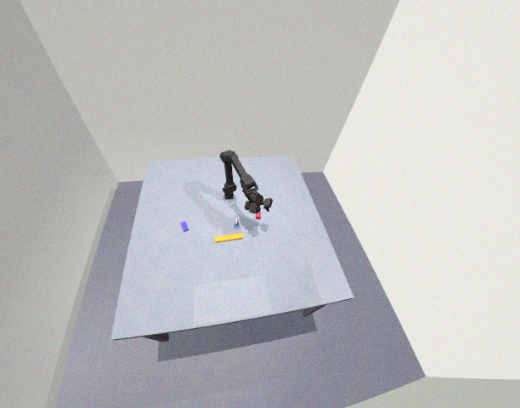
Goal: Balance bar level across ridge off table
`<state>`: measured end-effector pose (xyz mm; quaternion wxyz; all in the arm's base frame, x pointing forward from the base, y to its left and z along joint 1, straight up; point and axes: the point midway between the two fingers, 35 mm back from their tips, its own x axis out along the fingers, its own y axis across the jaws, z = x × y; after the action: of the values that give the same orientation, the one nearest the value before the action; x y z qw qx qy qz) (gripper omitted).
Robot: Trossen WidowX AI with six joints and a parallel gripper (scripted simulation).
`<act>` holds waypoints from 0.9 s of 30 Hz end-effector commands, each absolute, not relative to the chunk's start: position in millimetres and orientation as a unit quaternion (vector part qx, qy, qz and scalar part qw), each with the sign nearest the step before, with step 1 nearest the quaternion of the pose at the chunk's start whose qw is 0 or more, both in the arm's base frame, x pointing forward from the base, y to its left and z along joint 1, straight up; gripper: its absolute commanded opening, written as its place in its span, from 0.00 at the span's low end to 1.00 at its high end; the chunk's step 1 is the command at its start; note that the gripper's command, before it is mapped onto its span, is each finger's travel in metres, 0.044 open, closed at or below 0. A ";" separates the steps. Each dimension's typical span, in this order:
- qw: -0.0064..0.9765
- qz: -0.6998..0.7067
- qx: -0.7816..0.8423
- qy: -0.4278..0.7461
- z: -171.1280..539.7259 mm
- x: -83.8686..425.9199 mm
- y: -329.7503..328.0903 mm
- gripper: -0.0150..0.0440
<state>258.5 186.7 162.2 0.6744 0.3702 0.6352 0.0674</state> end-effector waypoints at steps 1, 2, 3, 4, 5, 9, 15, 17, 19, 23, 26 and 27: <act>0.677 0.025 0.382 0.629 158.6 275.9 171.3 0.79; 0.677 0.014 0.384 0.627 157.8 280.3 166.5 0.79; 0.678 0.003 0.387 0.625 156.9 284.7 161.5 0.79; 0.678 -0.008 0.389 0.623 156.0 289.0 156.5 0.79; 0.679 -0.019 0.391 0.621 155.1 293.1 151.5 0.79; 0.678 -0.048 0.397 0.616 152.8 303.5 137.8 0.79; 0.663 -0.130 0.422 0.605 148.2 324.0 106.7 0.79; 0.655 -0.160 0.431 0.600 146.4 330.5 94.7 0.79; 0.648 -0.189 0.439 0.594 144.6 336.6 82.4 0.79; 0.630 -0.247 0.453 0.581 140.9 347.1 56.8 0.79; 0.615 -0.289 0.463 0.569 138.0 353.5 37.1 0.79; 0.610 -0.303 0.466 0.565 137.0 355.4 30.3 0.79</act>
<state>349.6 49.0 141.0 0.6242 0.4582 0.5761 -0.2618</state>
